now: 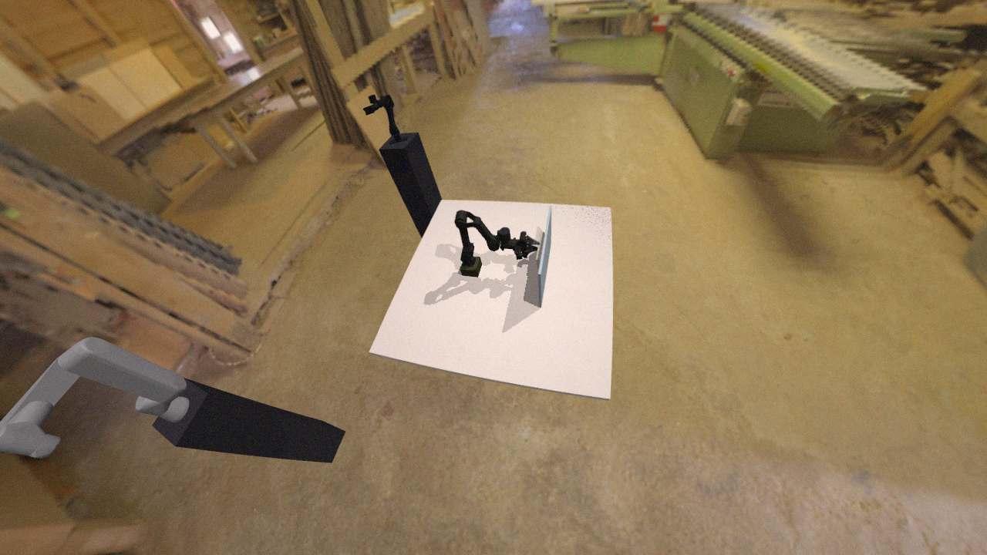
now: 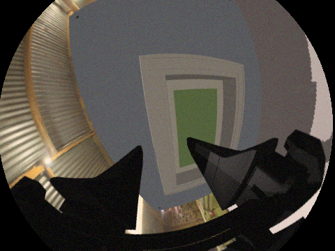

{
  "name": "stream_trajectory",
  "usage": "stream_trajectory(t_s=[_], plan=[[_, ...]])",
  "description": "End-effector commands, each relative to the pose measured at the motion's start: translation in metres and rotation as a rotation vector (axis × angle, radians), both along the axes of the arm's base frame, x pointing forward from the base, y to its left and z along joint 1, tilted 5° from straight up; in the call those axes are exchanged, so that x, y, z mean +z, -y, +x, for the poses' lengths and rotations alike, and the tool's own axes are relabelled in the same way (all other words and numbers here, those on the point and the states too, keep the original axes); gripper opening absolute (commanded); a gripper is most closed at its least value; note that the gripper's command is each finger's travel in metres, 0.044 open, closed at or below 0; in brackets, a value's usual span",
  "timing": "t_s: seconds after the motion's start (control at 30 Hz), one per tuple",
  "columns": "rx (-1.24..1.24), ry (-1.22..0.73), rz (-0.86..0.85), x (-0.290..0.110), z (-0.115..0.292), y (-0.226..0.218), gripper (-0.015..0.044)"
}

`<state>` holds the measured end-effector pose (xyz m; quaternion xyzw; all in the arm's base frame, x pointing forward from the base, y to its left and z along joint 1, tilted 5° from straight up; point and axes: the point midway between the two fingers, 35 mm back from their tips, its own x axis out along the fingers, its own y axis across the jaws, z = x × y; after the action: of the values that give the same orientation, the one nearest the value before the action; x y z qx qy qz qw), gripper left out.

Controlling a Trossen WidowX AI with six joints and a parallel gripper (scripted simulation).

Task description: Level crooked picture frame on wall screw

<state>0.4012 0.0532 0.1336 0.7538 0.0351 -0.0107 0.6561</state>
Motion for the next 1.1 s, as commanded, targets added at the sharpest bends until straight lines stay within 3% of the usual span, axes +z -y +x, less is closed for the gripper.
stream_trajectory(t_s=[0.0,0.77,0.97,1.07], plan=[[0.003,0.006,-0.003,0.0019,0.0022,-0.0006,0.0260],[0.003,0.006,-0.003,0.0019,0.0022,-0.0006,0.0260],[0.003,0.006,-0.003,0.0019,0.0022,-0.0006,0.0103],[0.003,0.006,-0.003,0.0019,0.0022,-0.0006,0.0083]])
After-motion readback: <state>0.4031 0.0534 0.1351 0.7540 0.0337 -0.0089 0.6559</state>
